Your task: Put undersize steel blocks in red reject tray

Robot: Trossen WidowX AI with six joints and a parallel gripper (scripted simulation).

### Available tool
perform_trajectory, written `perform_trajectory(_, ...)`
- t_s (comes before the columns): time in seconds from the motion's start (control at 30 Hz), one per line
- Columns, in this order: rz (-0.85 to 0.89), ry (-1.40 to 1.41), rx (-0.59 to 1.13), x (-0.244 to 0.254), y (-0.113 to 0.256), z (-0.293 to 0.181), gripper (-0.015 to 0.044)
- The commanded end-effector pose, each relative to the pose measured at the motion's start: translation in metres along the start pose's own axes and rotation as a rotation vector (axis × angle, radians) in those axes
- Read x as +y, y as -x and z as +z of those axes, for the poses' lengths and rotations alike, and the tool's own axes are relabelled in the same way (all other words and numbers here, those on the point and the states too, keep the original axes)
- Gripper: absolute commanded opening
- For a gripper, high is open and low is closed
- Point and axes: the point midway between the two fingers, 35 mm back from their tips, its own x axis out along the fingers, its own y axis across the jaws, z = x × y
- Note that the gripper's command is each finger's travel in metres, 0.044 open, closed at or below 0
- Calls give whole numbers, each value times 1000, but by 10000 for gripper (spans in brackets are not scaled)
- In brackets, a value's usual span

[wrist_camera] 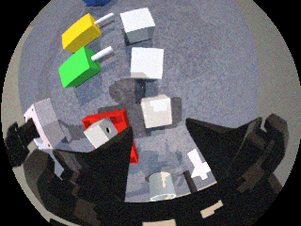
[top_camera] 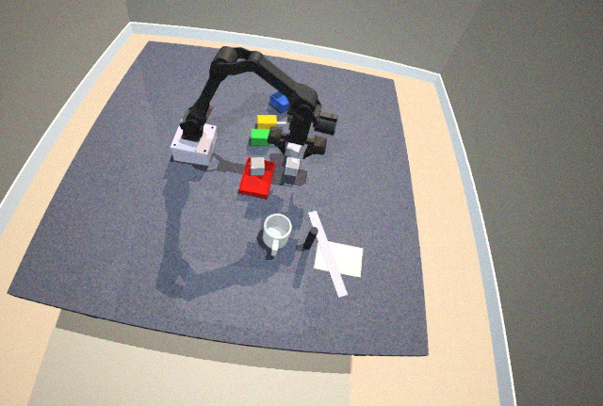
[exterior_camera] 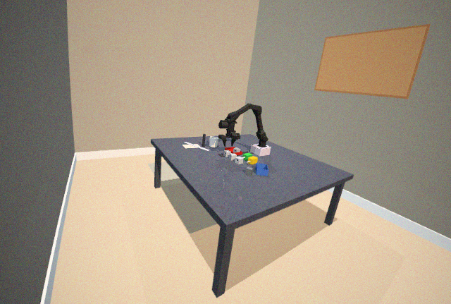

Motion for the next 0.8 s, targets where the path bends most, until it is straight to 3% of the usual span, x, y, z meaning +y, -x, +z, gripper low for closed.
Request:
perform_trajectory(0.0, 0, 38, 4, -4, -5, 0, 325)
perform_trajectory(0.77, 0, 38, 5, -6, -43, 0, 325)
